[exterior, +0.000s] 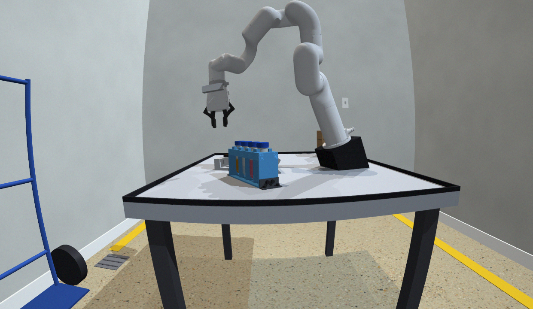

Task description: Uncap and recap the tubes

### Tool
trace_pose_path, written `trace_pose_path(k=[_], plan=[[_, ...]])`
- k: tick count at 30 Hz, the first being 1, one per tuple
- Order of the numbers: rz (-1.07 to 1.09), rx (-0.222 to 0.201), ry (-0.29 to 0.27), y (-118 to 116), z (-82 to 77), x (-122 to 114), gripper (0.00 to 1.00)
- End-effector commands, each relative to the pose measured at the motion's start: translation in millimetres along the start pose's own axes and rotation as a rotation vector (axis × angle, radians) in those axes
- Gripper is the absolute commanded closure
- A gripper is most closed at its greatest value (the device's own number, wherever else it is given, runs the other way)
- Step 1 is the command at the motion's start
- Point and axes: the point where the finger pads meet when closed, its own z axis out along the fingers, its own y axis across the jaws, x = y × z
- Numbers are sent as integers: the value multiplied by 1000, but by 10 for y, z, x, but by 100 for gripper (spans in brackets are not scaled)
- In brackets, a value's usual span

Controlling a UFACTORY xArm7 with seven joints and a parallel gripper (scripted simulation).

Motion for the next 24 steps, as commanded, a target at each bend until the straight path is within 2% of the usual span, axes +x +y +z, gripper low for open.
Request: trace_pose_path(k=[1,10,13,24], plan=[[-43,-2,-16,-115,-3,126,54],[-131,1,-39,-288,34,290,54],[-221,-1,-59,-396,63,390,54],[-315,-7,-73,-631,135,608,54]])
